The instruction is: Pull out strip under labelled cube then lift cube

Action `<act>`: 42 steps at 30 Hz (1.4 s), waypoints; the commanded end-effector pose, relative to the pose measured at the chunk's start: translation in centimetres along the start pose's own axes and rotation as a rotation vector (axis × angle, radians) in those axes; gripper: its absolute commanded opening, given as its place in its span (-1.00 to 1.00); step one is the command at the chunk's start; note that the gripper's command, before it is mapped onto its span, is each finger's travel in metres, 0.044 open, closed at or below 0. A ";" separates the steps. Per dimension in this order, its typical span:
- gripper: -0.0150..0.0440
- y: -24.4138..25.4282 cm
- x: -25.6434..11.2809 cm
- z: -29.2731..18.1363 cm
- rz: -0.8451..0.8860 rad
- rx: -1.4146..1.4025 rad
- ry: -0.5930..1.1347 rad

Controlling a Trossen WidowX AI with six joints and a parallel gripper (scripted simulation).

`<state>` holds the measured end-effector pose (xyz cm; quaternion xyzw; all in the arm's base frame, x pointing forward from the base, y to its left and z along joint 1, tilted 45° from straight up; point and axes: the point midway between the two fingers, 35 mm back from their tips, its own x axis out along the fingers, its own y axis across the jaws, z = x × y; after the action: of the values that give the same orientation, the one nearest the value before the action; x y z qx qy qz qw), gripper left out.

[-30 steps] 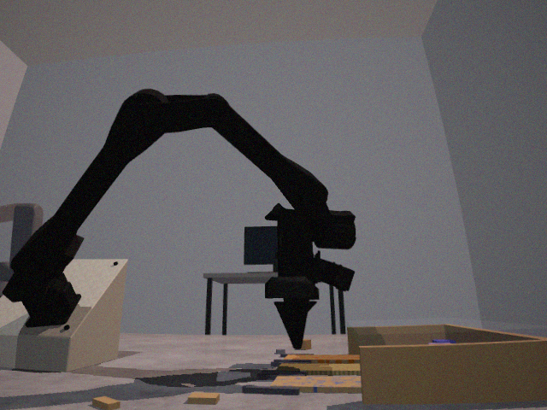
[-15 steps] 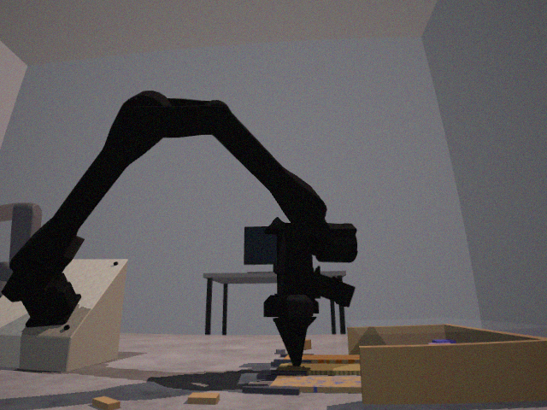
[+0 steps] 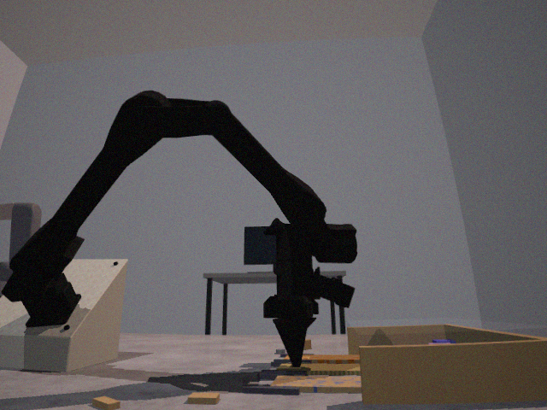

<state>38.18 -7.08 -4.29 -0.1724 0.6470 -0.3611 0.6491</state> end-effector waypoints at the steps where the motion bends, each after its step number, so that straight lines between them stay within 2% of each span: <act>1: -0.49 0.0 0.0 0.1 -0.001 -0.004 -0.003; 20: -0.49 0.0 0.2 0.0 -0.001 -0.004 -0.003; 42: -0.49 0.1 0.3 -3.4 -0.001 -0.005 -0.002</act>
<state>35.67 -6.46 -4.64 -0.1757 0.6433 -0.3593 0.6528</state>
